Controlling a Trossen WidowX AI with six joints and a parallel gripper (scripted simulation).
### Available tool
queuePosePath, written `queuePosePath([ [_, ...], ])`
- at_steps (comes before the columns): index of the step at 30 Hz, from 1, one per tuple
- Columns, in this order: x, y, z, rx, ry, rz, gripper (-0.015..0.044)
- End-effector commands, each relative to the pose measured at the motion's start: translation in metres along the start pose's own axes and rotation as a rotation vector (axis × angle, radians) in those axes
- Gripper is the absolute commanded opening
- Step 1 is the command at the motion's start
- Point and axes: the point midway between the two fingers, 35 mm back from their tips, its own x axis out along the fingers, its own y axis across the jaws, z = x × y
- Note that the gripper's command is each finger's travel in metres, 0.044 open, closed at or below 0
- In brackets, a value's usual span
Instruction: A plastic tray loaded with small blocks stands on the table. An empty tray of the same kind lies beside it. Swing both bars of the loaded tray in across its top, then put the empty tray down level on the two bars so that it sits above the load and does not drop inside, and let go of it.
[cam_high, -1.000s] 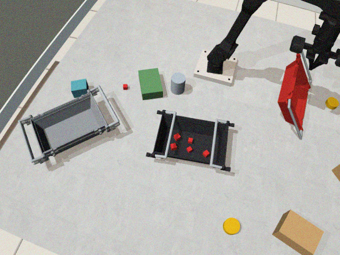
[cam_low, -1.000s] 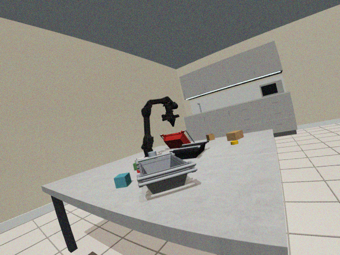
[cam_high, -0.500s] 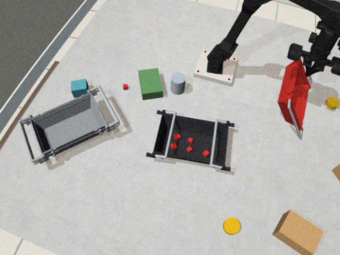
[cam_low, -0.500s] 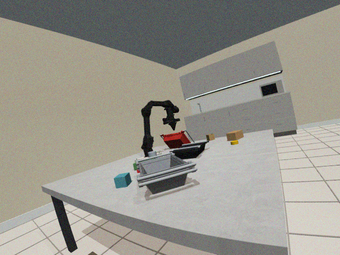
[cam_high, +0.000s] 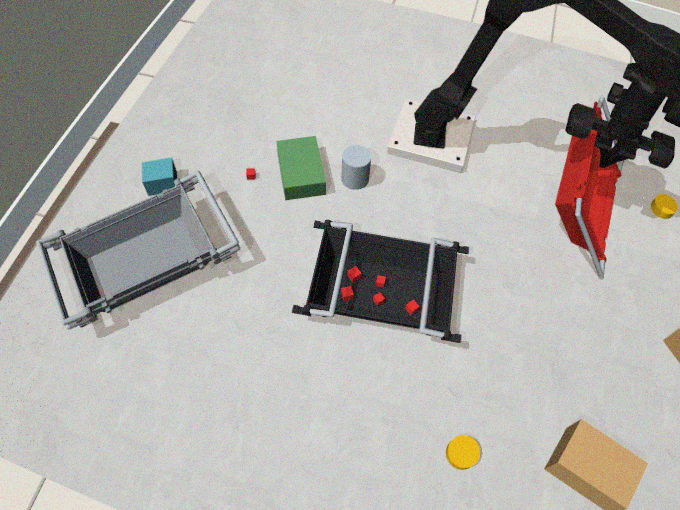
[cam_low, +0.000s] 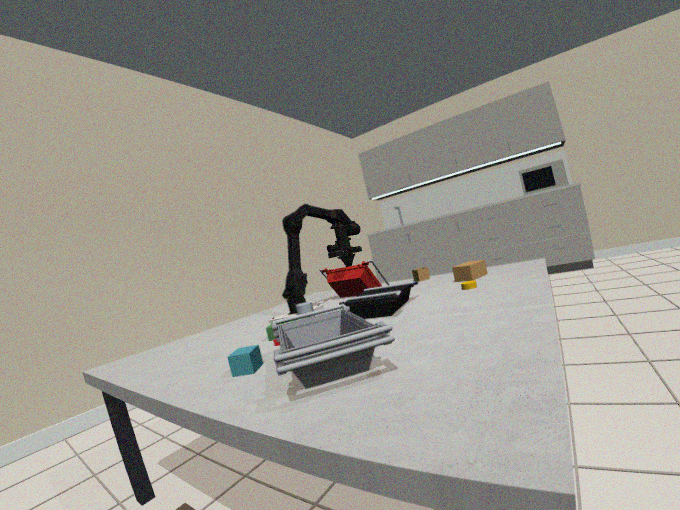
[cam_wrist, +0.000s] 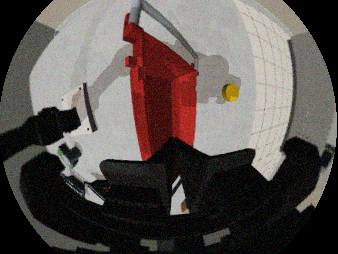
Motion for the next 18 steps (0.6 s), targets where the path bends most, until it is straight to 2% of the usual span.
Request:
queuePosePath([
  [1,0.002,0.004,0.000,0.006,0.000,0.000,0.0000],
  [18,0.001,0.033,0.000,0.006,0.000,0.003,0.0000],
])
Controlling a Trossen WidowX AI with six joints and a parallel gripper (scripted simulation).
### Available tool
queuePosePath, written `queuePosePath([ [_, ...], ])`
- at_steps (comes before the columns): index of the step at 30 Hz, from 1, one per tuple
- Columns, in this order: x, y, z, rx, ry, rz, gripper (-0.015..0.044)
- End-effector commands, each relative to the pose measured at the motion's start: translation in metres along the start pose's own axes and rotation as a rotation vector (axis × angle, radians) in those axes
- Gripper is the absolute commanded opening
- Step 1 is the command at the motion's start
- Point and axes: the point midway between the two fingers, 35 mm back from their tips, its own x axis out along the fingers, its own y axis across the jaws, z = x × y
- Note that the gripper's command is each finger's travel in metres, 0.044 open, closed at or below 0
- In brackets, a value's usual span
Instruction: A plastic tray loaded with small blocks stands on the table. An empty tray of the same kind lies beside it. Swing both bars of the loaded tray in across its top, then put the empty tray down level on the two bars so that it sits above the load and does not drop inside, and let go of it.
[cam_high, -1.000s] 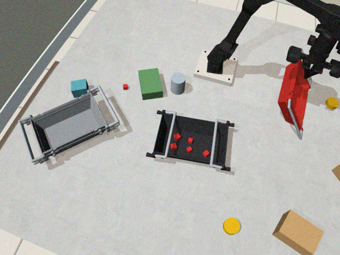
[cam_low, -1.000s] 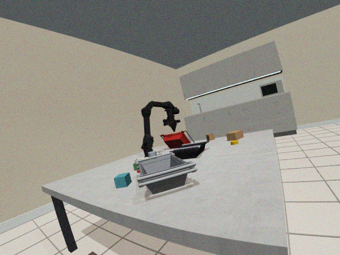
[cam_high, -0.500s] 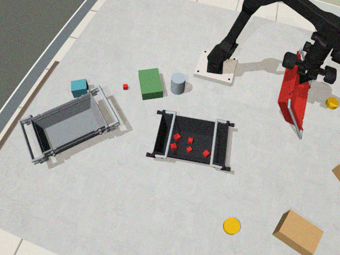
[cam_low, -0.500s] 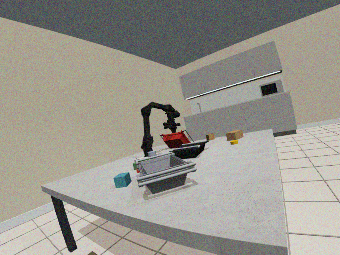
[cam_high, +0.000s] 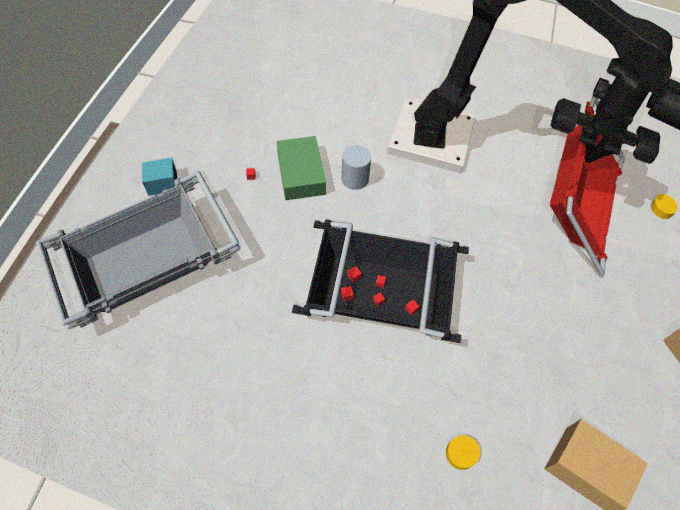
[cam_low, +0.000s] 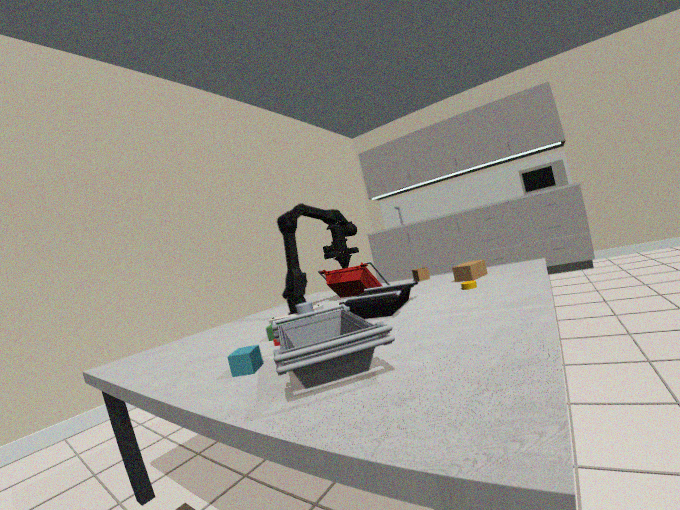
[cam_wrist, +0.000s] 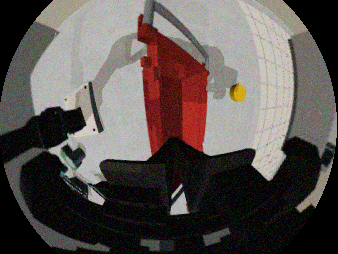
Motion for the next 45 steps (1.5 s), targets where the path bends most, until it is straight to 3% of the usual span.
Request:
queuePosePath([
  [1,0.000,0.008,0.000,-0.003,0.001,-0.004,0.0000],
  [13,-0.002,0.027,0.000,-0.003,0.001,-0.002,0.0000],
  [22,-0.050,0.024,0.000,-0.003,0.001,-0.003,0.0000],
  [23,-0.036,0.024,0.001,0.002,0.000,-0.004,0.0000],
  [45,-0.036,0.024,0.001,0.002,0.000,-0.004,0.0000],
])
